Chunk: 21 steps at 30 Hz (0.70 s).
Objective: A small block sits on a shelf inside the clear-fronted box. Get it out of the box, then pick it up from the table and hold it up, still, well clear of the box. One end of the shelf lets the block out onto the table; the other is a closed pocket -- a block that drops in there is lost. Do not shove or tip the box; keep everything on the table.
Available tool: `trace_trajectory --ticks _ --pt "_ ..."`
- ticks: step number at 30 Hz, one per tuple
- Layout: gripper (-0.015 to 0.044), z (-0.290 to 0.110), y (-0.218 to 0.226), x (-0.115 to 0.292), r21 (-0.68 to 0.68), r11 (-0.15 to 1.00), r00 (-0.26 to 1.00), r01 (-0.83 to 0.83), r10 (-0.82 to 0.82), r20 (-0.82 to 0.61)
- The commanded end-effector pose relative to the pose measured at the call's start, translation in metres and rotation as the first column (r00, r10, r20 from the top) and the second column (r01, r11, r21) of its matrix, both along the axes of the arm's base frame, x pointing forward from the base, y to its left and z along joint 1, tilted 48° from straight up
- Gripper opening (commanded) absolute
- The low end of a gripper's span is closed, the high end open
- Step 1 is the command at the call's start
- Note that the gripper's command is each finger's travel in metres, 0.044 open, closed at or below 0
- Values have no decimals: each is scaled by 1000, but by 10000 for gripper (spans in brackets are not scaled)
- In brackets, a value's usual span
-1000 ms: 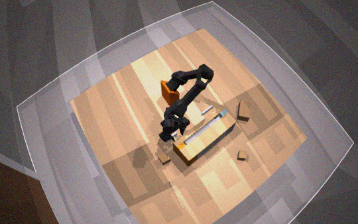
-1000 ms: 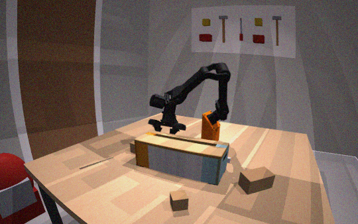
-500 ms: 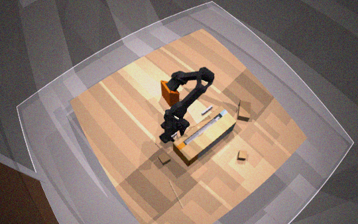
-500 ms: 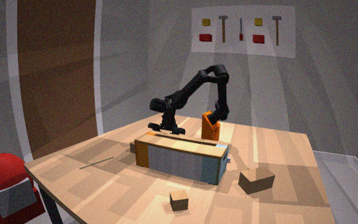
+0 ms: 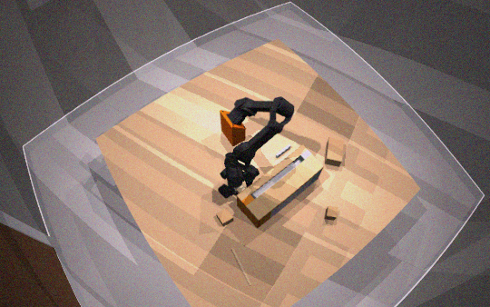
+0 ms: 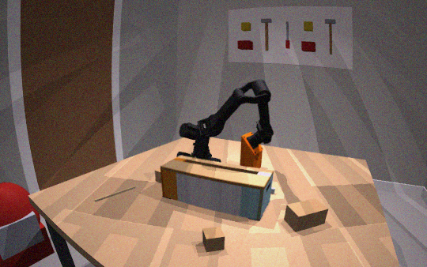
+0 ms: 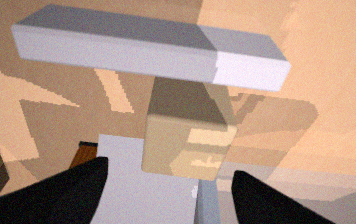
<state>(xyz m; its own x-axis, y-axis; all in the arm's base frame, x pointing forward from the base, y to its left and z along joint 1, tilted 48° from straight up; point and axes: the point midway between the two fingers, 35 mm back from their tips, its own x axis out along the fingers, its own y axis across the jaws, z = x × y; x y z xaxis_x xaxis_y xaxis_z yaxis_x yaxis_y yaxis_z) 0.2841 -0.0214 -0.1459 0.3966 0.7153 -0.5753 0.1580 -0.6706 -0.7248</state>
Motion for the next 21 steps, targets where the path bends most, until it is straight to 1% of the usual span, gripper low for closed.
trace_trajectory --ticks 1,10,18,21 --pt "285 -5 7 -2 8 1000 1000 0 0 -6" --pt "285 -11 17 -5 11 1000 1000 0 1 -5" --pt "75 -11 17 -5 11 1000 1000 0 1 -5" --pt "55 -11 17 -5 11 1000 1000 0 1 -5"
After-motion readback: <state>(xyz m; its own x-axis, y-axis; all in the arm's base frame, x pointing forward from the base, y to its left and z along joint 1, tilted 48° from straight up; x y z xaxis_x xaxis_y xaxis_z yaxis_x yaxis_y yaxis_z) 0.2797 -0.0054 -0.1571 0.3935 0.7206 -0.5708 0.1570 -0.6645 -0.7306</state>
